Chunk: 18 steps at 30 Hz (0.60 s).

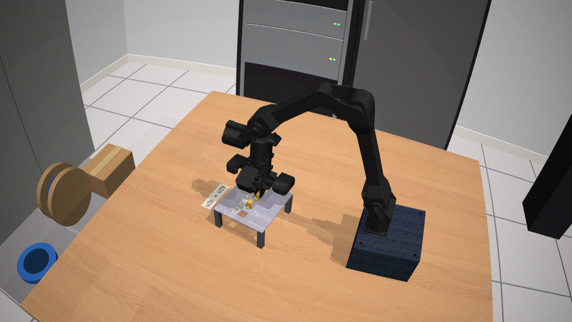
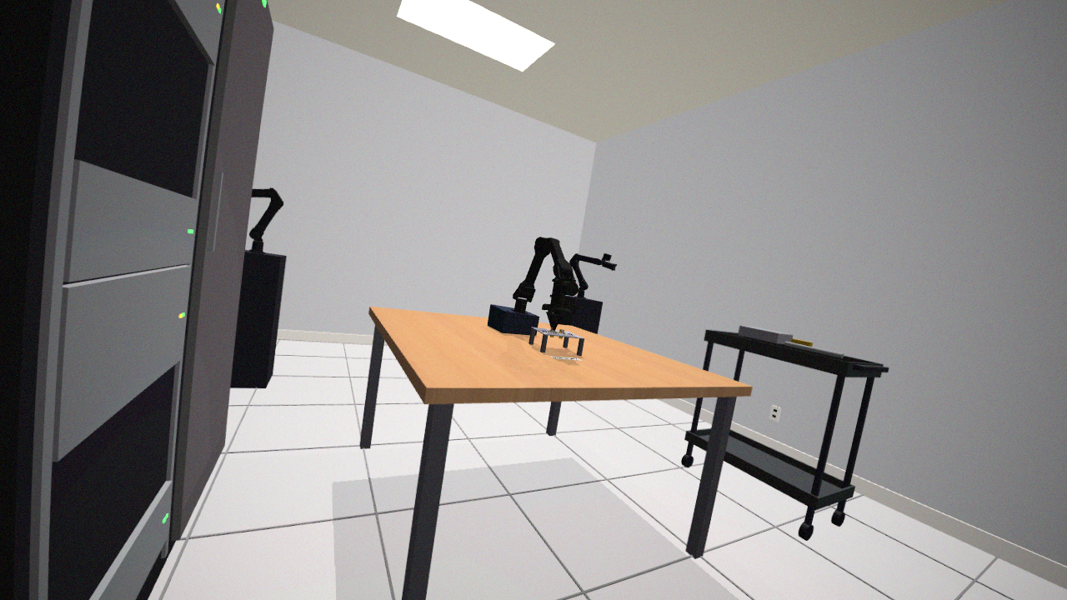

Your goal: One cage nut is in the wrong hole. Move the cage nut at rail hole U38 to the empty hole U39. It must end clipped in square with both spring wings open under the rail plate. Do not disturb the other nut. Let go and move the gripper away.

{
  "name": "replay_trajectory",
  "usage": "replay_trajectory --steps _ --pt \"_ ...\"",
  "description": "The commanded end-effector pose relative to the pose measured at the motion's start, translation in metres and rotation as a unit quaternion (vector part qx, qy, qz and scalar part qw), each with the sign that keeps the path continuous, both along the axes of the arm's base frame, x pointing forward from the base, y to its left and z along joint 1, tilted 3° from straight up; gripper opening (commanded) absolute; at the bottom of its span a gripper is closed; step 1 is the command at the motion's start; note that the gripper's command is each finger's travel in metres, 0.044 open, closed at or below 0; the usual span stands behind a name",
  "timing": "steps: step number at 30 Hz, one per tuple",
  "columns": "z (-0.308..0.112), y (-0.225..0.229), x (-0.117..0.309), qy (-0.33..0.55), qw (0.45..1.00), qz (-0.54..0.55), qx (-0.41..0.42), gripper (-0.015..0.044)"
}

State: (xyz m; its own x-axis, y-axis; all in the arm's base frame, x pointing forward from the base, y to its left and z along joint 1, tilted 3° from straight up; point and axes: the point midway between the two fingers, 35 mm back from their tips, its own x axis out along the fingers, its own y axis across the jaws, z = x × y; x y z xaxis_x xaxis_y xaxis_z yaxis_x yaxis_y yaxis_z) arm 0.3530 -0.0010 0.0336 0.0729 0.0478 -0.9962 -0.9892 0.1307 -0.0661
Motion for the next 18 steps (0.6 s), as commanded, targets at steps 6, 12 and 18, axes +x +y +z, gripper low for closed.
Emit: replay_trajectory --steps 6,12,18 --pt "0.001 0.0 -0.0015 -0.007 1.0 -0.002 -0.002 0.0035" --pt "0.001 0.0001 -0.0019 -0.012 1.0 -0.003 -0.002 0.0035" --pt "0.0015 -0.0002 -0.0019 -0.012 1.0 -0.003 -0.002 0.0035"
